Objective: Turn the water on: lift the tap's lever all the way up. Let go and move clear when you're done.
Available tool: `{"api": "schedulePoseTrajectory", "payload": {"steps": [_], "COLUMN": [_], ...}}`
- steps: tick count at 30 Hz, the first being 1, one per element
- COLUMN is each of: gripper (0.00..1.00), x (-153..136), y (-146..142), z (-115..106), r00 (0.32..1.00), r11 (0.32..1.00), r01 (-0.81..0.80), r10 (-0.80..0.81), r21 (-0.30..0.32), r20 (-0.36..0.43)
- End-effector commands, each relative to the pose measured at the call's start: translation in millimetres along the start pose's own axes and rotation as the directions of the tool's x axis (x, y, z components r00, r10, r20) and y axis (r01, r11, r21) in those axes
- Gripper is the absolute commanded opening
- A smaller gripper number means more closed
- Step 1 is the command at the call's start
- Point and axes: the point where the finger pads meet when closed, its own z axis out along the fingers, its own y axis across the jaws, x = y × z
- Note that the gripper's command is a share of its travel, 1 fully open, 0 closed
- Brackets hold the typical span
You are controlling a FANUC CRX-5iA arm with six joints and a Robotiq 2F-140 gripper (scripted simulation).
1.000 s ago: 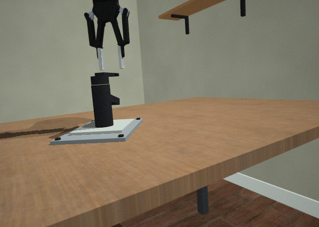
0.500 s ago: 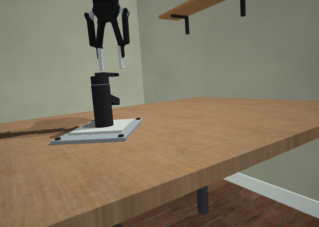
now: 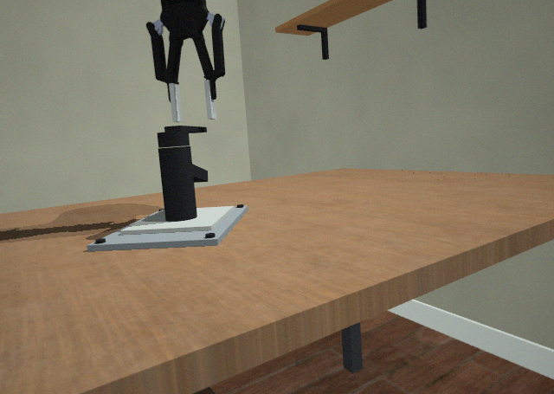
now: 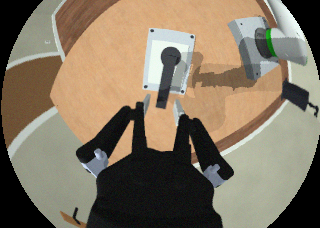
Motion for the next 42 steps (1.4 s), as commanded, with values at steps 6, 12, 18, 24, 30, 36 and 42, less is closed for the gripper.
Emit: {"api": "schedulePoseTrajectory", "payload": {"steps": [6, 12, 18, 24, 30, 36, 42], "gripper": [0.37, 0.37, 0.37, 0.37, 0.37, 0.37, 0.37], "x": [0, 0, 0, 0, 0, 0, 0], "y": [0, 0, 0, 0, 0, 0, 0], "z": [0, 0, 1, 5, 12, 17, 26], "r00": [1.0, 1.0, 1.0, 1.0, 1.0, 1.0, 1.0], "r11": [1.0, 1.0, 1.0, 1.0, 1.0, 1.0, 1.0], "r01": [0.0, 0.0, 0.0, 0.0, 0.0, 0.0, 0.0], "r10": [0.0, 0.0, 0.0, 0.0, 0.0, 0.0, 0.0], "r21": [0.0, 0.0, 0.0, 0.0, 0.0, 0.0, 0.0], "r20": [0.0, 0.0, 0.0, 0.0, 0.0, 0.0, 0.0]}}
